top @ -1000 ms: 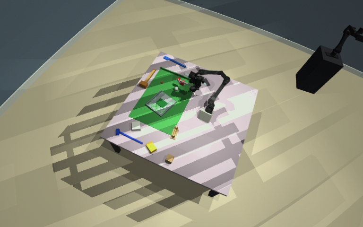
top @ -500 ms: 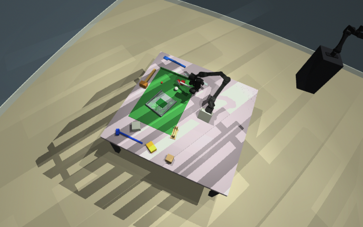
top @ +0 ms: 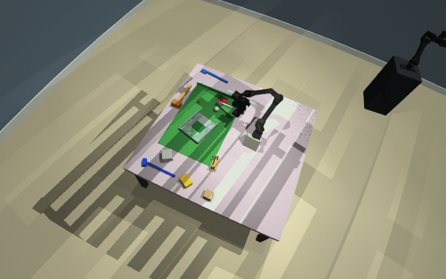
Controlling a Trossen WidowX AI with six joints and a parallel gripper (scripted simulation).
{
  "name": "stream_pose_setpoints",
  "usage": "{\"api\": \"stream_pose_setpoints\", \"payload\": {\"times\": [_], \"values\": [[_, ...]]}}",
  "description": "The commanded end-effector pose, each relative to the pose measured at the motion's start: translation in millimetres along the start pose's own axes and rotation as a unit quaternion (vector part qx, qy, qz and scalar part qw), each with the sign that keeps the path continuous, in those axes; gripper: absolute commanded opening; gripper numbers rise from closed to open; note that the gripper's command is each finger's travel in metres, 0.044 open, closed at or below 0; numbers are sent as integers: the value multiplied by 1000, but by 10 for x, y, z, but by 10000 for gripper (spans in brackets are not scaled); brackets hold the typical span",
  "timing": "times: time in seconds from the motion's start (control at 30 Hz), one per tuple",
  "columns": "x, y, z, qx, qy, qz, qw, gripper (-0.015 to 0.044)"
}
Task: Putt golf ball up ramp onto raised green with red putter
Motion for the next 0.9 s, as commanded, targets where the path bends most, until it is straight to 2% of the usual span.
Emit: {"api": "stream_pose_setpoints", "payload": {"times": [0.0, 0.63, 0.87], "values": [[-8, -2, -1, 1, 0, -1, 1000, 0], [32, 16, -59, -2, 0, 3, 1000, 0], [30, -212, 744, -3, -8, 0, 1000, 0]]}}
Point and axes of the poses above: the point midway between the two fingers, 35 mm back from their tips, its own x axis out along the fingers, its own z axis across the jaws, y = z × x, the point moved 10 cm from there along -x, back along the fingers, and after that the axes turned 13 degrees about -x, right-handed, at the moved point
